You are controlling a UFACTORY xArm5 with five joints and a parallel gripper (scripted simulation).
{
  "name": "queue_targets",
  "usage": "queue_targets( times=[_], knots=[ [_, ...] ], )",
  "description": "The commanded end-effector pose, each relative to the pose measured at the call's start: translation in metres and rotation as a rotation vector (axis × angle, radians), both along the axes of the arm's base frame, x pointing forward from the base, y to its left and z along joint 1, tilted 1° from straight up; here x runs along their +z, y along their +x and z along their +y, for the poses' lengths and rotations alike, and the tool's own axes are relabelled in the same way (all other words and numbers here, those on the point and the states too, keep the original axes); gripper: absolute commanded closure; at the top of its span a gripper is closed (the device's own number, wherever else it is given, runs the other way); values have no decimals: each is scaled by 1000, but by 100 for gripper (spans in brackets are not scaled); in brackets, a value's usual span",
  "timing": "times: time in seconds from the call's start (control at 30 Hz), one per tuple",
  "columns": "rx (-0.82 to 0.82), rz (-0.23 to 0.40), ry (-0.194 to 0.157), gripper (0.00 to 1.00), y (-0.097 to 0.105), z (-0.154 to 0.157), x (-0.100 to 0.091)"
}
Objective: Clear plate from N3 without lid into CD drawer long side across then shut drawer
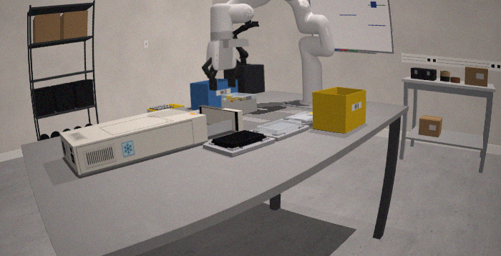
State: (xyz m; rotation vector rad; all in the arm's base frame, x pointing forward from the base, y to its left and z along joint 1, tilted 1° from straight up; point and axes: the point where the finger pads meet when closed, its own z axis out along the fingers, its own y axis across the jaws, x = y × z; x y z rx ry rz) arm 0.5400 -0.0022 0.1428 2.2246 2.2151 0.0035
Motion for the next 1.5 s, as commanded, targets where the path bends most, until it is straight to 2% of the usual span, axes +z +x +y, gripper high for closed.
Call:
queue_targets(
  times=[0.0,1.47],
  knots=[
    [0,-6,17,12,2,0,-6],
    [0,-6,17,12,2,1,-70]
  ],
)
